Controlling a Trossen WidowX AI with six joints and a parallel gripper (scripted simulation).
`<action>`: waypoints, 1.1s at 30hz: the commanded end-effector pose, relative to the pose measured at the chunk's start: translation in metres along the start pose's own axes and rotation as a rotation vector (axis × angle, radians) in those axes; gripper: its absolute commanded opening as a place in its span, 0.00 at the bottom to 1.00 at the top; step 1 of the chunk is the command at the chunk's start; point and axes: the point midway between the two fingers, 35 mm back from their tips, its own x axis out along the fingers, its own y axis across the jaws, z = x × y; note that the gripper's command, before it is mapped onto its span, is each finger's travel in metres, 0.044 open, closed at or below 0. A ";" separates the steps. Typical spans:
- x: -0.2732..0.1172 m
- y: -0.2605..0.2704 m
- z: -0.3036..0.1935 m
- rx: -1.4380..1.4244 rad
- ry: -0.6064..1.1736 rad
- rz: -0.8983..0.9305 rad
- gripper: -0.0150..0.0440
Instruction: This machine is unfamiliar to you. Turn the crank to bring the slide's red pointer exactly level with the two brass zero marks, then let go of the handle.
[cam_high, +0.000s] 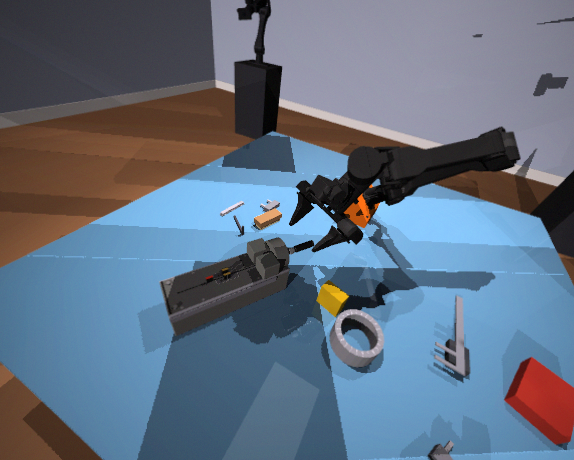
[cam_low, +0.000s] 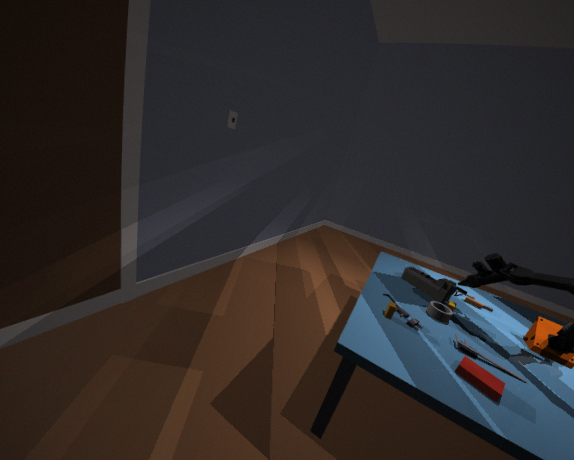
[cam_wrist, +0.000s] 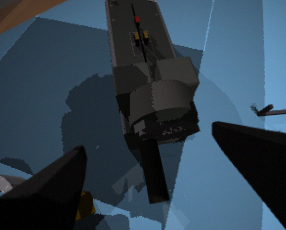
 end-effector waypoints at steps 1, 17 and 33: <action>0.003 -0.001 -0.001 0.003 -0.008 -0.003 1.00; 0.022 0.000 -0.019 0.006 -0.005 -0.003 1.00; 0.040 0.000 -0.038 0.004 -0.007 -0.001 1.00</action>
